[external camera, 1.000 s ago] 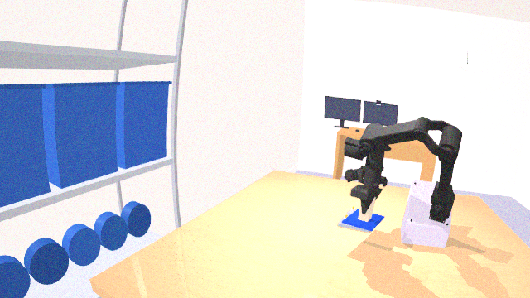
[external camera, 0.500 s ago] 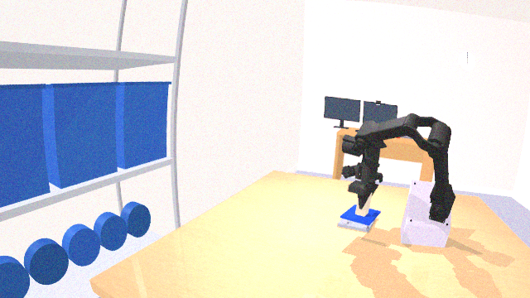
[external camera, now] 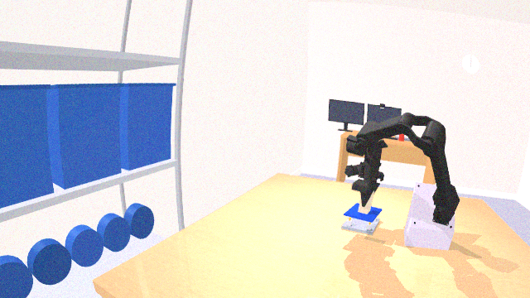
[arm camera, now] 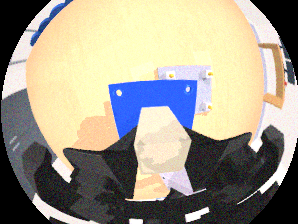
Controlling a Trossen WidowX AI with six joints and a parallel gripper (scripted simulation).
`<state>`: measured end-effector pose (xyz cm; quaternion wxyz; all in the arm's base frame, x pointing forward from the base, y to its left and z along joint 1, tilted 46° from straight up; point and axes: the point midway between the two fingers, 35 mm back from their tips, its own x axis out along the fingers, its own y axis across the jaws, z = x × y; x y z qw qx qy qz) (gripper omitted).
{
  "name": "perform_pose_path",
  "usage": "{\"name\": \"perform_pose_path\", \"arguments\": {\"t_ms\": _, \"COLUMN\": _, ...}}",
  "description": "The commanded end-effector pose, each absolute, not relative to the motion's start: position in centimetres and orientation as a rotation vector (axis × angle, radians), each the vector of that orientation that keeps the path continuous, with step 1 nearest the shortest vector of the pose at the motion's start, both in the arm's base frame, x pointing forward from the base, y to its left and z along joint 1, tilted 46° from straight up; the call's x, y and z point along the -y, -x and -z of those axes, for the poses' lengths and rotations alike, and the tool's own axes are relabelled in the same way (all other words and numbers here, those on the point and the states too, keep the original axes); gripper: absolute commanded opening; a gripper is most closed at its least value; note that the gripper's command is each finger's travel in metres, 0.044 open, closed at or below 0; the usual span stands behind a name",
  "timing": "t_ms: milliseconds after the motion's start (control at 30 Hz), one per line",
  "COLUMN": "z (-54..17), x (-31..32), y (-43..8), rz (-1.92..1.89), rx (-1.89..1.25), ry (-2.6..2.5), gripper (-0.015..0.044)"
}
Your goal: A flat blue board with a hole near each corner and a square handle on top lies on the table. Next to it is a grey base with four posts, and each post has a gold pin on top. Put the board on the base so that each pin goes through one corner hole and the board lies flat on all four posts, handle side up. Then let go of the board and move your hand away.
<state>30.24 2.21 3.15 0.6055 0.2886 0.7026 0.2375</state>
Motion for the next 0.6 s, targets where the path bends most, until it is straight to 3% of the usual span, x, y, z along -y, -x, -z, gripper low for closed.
{"name": "perform_pose_path", "arguments": {"t_ms": 0, "z": -2.4, "x": -1.5, "y": -30.6, "rz": -0.556, "rx": -1.621, "ry": -0.655, "gripper": 0.0}}
{"name": "perform_pose_path", "arguments": {"t_ms": 567, "z": 0.8, "x": 1.4, "y": -31.5, "rz": -0.595, "rx": -1.606, "ry": -0.626, "gripper": 0.0}}
